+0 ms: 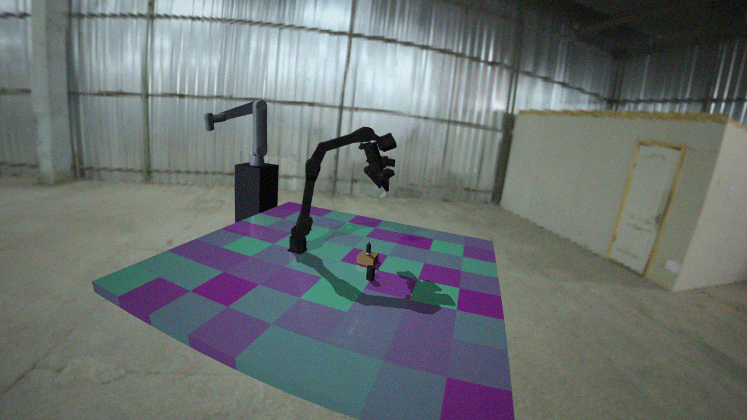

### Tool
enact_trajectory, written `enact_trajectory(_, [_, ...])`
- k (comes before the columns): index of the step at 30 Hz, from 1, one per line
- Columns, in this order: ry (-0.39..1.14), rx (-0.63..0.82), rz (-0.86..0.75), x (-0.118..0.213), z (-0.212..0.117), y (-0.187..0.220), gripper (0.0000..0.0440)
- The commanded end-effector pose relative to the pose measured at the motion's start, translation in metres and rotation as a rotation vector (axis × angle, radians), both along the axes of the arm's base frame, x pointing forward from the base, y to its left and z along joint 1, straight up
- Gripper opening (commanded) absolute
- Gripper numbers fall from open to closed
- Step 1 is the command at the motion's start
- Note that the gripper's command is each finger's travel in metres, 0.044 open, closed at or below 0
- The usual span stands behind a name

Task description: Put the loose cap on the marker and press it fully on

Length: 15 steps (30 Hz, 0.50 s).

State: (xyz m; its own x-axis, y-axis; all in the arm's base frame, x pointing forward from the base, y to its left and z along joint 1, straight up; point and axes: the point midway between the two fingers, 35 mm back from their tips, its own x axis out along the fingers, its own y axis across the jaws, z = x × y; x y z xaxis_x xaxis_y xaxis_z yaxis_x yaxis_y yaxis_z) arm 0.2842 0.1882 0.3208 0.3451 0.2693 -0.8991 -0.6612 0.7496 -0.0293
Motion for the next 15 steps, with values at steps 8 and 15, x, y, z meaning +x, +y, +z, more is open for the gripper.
enact_trajectory(8, [0.066,-0.025,-0.077,0.022,-0.017,-0.026,0.0336])
enact_trajectory(15, [0.104,-0.038,-0.13,0.035,-0.027,-0.045,0.0336])
